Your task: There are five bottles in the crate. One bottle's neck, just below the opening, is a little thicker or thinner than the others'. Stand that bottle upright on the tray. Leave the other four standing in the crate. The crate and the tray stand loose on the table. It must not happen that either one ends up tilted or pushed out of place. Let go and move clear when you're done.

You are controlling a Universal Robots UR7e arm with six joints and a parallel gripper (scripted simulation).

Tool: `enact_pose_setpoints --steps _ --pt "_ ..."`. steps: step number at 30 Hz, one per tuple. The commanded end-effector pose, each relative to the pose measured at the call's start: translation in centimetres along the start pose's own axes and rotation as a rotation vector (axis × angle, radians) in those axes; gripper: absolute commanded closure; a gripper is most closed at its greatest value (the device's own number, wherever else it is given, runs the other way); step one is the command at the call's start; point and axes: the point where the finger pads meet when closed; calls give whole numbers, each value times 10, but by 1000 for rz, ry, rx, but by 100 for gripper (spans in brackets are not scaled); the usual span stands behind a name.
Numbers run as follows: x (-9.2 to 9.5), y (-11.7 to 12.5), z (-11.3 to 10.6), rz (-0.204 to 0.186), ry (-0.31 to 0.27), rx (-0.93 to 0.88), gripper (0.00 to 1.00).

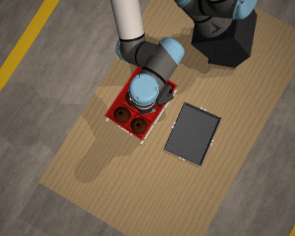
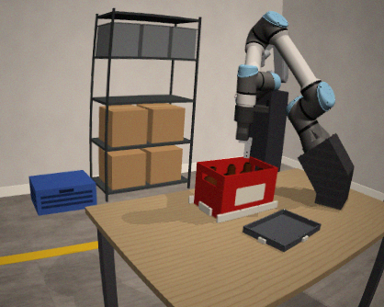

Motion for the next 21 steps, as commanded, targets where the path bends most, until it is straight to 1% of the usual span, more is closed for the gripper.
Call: enact_pose_setpoints --steps 1,16,21 --pt "0 0 0 -1 -1 0 0" --pt "-6 0 0 -1 0 -1 0" --pt "-11 0 0 -1 0 -1 0"
Point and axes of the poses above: the point where the finger pads meet when closed, its own x axis back along the fingers, its own y axis across the jaws, z = x × y, and after that the axes turned 10 degrees about -x, right-handed
